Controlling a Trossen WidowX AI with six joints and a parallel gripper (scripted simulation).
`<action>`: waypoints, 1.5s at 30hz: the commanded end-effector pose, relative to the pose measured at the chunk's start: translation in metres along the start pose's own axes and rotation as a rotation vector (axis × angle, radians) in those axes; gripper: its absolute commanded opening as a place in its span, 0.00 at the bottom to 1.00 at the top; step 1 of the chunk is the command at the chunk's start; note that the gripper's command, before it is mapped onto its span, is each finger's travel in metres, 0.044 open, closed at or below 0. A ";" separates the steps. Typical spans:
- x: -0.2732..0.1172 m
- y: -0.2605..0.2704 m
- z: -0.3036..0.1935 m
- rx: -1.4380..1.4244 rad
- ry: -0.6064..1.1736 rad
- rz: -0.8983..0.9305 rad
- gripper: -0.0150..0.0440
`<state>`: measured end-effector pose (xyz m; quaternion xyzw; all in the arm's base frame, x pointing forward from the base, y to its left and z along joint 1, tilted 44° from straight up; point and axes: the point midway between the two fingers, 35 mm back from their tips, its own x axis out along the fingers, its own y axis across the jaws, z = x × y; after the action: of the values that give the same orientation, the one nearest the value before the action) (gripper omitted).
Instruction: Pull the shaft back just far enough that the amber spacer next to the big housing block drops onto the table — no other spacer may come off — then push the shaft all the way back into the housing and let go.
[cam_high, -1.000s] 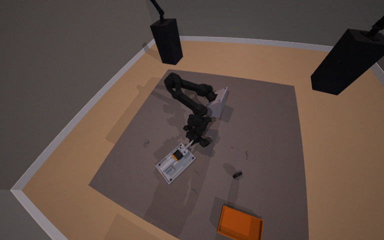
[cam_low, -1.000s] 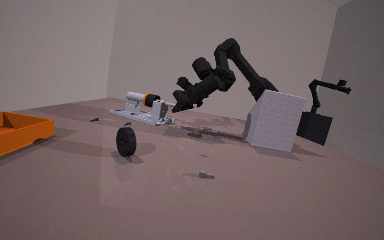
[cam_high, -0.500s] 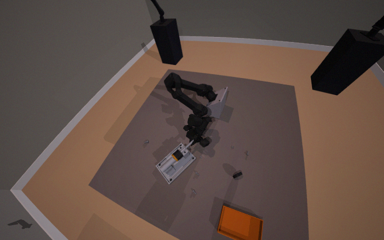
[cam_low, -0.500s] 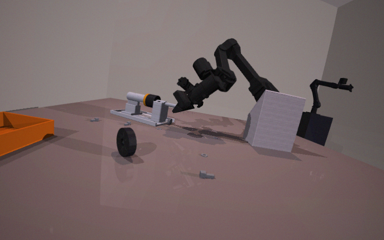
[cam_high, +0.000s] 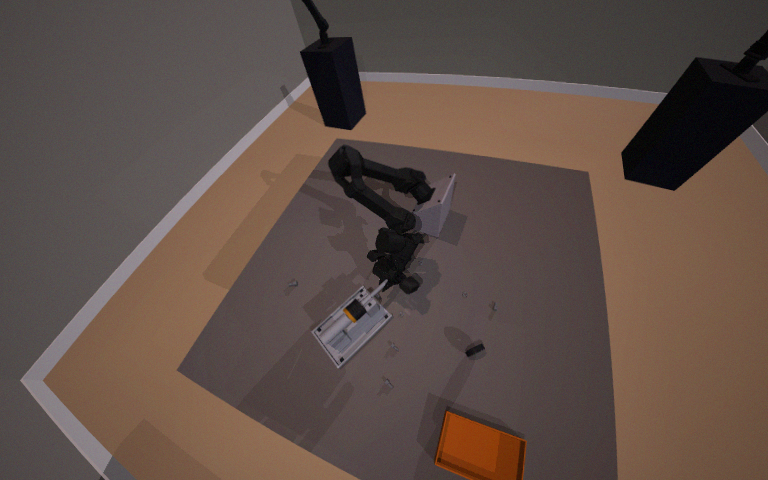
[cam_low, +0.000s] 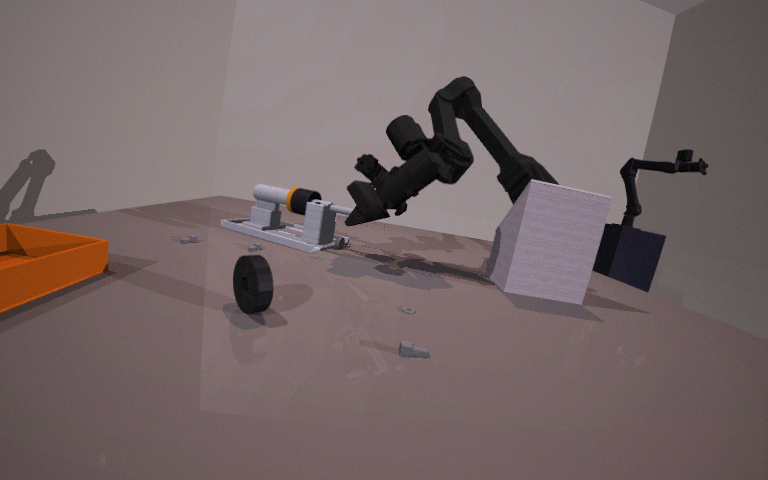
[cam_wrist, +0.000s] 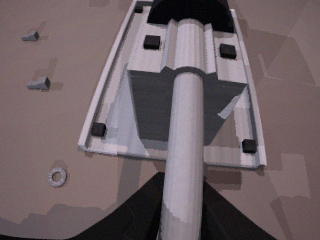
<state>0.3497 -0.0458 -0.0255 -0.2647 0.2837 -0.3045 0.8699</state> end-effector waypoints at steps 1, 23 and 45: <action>-0.001 0.000 -0.001 0.002 0.000 -0.003 0.25; -0.002 0.000 -0.002 0.002 0.000 -0.003 0.25; -0.004 0.000 -0.003 0.002 0.000 -0.003 0.25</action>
<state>0.3460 -0.0447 -0.0266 -0.2646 0.2838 -0.3045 0.8699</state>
